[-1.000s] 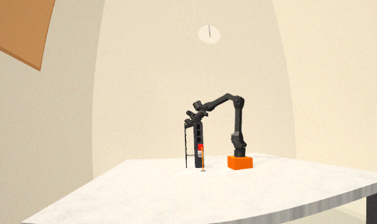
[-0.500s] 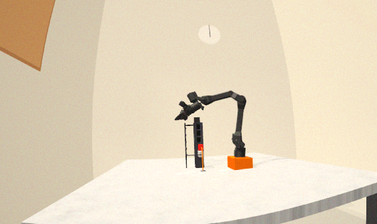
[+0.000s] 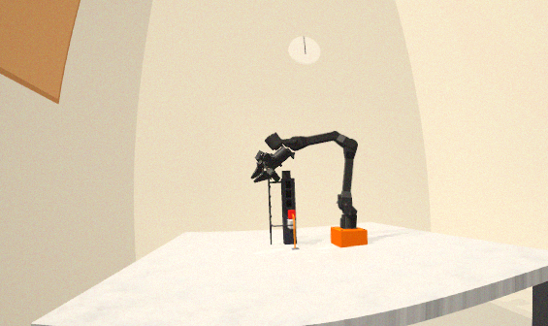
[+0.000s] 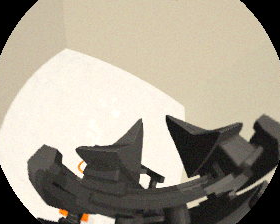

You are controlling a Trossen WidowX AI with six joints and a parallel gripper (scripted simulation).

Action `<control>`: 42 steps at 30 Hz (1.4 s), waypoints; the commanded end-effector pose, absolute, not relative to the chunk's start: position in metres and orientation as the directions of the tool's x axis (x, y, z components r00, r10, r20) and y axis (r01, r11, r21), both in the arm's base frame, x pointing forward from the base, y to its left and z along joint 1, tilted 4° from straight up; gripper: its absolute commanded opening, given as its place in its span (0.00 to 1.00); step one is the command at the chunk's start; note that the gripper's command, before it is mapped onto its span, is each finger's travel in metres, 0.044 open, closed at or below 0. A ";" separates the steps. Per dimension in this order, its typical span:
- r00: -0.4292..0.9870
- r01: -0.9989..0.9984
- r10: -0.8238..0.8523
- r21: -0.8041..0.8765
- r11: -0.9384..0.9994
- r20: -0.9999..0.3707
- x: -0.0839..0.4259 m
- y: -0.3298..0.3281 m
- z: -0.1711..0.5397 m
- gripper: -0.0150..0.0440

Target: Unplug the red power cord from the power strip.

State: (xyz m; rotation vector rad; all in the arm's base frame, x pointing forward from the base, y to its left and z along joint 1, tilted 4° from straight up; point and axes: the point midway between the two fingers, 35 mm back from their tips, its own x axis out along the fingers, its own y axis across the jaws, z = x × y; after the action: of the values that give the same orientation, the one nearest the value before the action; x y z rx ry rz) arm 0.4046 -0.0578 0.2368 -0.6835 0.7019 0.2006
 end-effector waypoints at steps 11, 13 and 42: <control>0.254 -0.939 0.054 -0.233 0.253 -0.966 0.318 0.022 0.140 0.53; 0.135 -0.983 0.041 -0.129 0.127 -0.990 0.293 0.026 0.128 0.53; -0.046 -0.997 0.009 0.045 -0.064 -0.999 0.259 0.007 0.115 0.53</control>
State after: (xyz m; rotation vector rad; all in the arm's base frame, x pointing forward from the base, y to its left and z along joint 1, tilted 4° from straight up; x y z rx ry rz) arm 0.2589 0.0117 0.1152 -1.2215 1.1995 1.2932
